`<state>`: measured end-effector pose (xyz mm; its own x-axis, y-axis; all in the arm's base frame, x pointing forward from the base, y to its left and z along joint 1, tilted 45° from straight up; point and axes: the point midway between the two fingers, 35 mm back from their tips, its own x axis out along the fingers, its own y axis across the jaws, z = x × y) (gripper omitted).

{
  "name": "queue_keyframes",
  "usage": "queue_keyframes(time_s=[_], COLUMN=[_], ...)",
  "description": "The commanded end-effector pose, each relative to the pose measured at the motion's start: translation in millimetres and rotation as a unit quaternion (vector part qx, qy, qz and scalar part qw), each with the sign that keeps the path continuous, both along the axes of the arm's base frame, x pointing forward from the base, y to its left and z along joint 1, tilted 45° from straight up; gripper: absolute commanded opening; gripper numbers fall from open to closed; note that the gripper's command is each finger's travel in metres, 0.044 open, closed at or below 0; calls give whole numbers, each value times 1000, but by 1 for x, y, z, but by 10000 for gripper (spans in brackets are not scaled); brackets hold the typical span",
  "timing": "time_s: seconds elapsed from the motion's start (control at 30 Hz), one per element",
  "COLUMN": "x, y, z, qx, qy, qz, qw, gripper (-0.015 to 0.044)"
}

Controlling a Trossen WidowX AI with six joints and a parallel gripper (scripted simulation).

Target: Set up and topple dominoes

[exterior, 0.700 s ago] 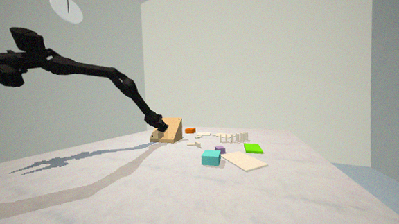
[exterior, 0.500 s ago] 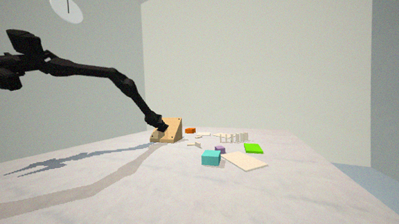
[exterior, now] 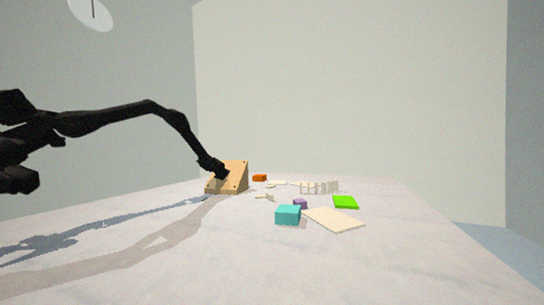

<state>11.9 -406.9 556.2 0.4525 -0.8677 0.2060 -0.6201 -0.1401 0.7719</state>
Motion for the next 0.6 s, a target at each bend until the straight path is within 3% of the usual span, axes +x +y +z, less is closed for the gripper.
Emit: queue_keyframes(time_s=[0.0, 0.27, 0.57], x=[45, 159, 277], y=[-5, 5, 69], z=[-21, -88, -171], qx=[5, 17, -13], qy=[46, 186, 380], qz=[19, 85, 186], qw=[999, 979, 906], gripper=[440, 440, 440])
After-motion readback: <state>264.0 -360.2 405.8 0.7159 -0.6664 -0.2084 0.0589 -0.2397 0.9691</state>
